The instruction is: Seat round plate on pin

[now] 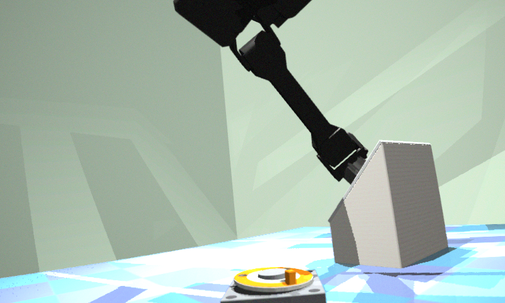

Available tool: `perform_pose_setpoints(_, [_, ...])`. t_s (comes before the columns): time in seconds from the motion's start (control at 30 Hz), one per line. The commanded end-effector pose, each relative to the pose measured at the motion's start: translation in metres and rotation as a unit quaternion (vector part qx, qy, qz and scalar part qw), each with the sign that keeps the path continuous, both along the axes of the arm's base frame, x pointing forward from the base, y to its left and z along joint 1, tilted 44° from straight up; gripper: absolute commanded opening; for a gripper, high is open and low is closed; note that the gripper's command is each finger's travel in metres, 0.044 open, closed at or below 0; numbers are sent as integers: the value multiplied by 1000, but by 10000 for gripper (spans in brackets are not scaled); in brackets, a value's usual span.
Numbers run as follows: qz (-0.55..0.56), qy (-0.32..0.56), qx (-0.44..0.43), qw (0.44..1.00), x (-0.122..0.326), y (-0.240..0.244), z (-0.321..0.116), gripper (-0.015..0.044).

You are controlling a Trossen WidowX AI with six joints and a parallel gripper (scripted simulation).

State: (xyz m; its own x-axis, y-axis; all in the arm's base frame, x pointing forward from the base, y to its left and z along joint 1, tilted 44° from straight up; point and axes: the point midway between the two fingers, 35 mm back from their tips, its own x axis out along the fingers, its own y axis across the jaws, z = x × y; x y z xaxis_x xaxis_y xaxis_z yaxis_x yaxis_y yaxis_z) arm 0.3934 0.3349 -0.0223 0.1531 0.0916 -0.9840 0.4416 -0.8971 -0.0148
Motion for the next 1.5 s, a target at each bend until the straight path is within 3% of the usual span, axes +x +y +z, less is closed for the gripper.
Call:
perform_pose_setpoints(0.0, [-9,1,-1,1000,0,-1,-1,374])
perform_pose_setpoints(0.23, [-334,4,-25,942,-7,-51,-19,190])
perform_pose_setpoints(0.3, [-365,2,-27,930,-8,-56,-21,137])
perform_pose_setpoints(0.47, [-579,-29,-33,814,-17,-94,-31,6])
perform_pose_setpoints(0.6, [-672,-52,-32,738,-24,-112,-35,0])
perform_pose_setpoints(0.77, [-823,-111,-15,557,-39,-151,-41,0])
perform_pose_setpoints(0.83, [-840,-120,-11,530,-42,-156,-42,0])
perform_pose_setpoints(0.9, [-880,-146,2,453,-48,-170,-44,0])
perform_pose_setpoints(1.1, [-923,-190,24,334,-61,-194,-45,0])
perform_pose_setpoints(1.3, [-952,-245,67,173,-77,-224,-45,0])
perform_pose_setpoints(1.37, [-953,-252,75,148,-79,-227,-45,0])
perform_pose_setpoints(1.47, [-952,-281,106,56,-90,-244,-44,0])
